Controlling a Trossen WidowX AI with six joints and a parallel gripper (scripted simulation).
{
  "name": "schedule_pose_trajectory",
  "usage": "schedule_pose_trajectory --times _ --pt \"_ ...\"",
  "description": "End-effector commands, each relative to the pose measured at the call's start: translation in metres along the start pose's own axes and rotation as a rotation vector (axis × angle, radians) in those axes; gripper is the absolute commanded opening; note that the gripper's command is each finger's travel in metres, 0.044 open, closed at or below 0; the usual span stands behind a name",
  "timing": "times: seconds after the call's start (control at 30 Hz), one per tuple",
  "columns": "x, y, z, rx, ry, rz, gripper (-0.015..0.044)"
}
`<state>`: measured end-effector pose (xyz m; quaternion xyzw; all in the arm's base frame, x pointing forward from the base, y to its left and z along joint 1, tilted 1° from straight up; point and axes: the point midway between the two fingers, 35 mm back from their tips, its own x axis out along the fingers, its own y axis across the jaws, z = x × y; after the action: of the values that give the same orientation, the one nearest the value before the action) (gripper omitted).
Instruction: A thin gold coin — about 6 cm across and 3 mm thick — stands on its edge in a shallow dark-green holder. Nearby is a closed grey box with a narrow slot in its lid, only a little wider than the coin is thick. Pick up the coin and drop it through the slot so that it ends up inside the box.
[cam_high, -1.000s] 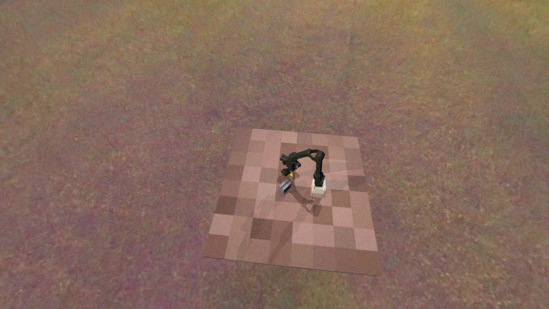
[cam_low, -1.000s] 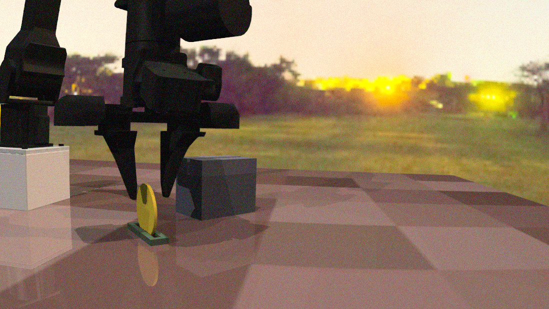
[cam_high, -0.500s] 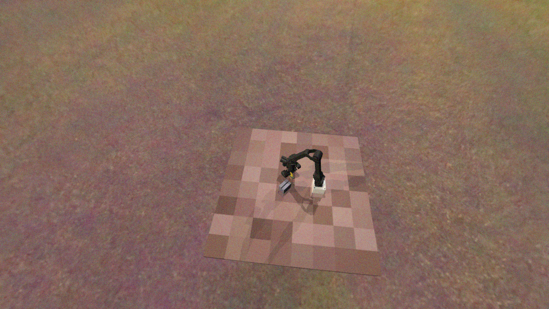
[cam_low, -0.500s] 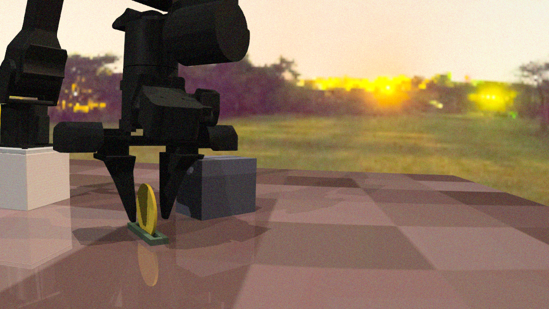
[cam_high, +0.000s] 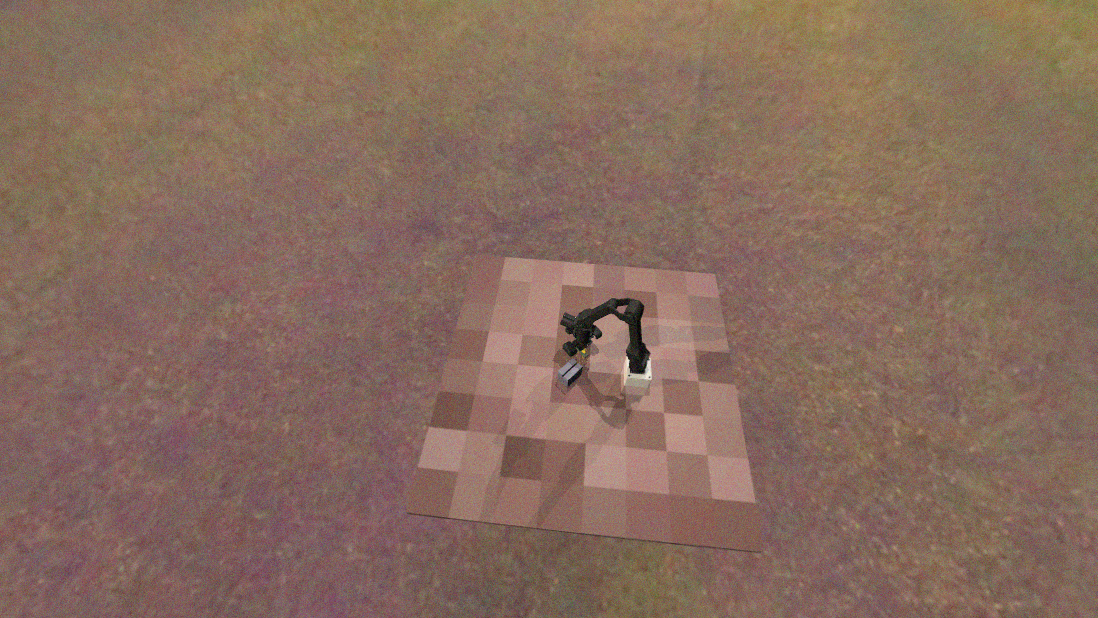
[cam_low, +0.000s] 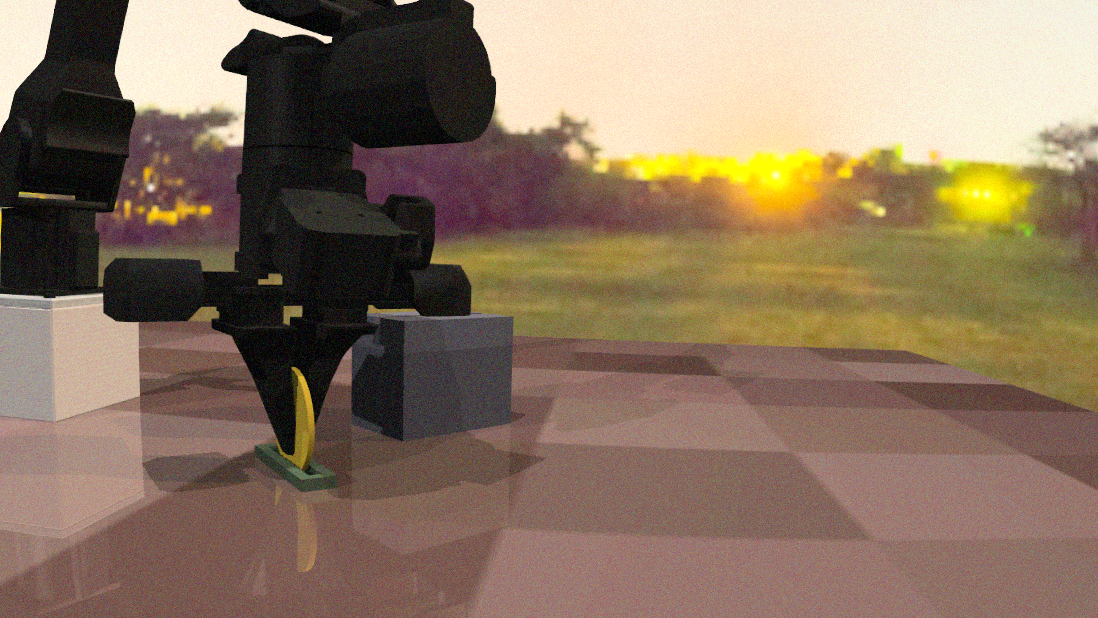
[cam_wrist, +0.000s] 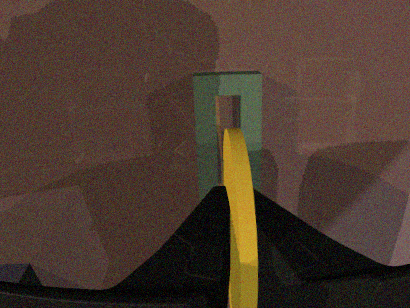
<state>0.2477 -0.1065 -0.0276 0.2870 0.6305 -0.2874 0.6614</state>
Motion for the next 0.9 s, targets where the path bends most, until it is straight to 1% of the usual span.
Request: schedule_pose_trajectory --times 0.0,0.87 --pt "0.001 0.000 -0.001 0.003 0.004 0.003 0.0000" --pt "-0.060 0.002 0.004 0.003 0.003 0.003 0.0000"
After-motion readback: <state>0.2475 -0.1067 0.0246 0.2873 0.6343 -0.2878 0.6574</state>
